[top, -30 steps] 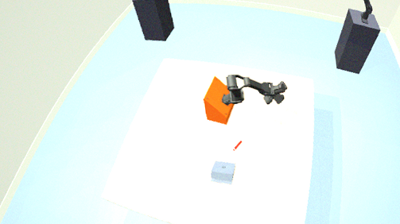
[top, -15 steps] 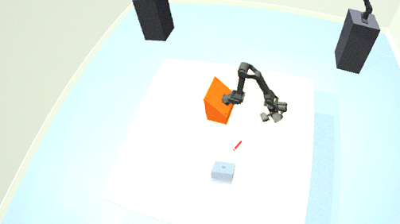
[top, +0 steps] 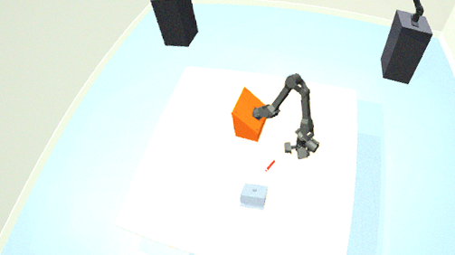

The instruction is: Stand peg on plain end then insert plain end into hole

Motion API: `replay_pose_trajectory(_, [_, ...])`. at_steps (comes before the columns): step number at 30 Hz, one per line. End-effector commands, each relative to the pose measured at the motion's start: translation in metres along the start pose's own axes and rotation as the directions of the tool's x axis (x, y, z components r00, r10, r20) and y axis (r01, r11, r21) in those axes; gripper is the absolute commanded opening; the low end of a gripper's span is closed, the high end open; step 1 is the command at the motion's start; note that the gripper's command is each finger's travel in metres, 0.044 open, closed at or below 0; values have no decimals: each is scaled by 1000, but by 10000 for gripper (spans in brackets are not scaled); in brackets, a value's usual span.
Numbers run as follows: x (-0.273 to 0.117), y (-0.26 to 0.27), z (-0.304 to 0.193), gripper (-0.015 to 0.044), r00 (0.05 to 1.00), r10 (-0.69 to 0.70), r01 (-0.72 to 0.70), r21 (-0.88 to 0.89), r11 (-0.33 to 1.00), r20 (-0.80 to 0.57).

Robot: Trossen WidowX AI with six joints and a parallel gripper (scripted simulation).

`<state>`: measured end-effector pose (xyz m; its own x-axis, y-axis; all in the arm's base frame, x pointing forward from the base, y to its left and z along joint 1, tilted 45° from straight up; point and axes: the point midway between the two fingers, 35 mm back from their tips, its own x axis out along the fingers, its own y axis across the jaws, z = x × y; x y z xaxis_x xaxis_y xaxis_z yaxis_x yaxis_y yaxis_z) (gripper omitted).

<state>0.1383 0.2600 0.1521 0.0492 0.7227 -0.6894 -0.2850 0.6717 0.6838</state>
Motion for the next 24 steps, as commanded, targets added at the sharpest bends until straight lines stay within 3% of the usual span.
replay_pose_trajectory(1, [-5,-26,22,440,999,-45,45,78,996,-5])
replay_pose_trajectory(11, [-33,-108,67,440,995,-95,97,351,931,-24])
replay_pose_trajectory(24, [-83,-192,89,440,999,-31,4,630,776,32])
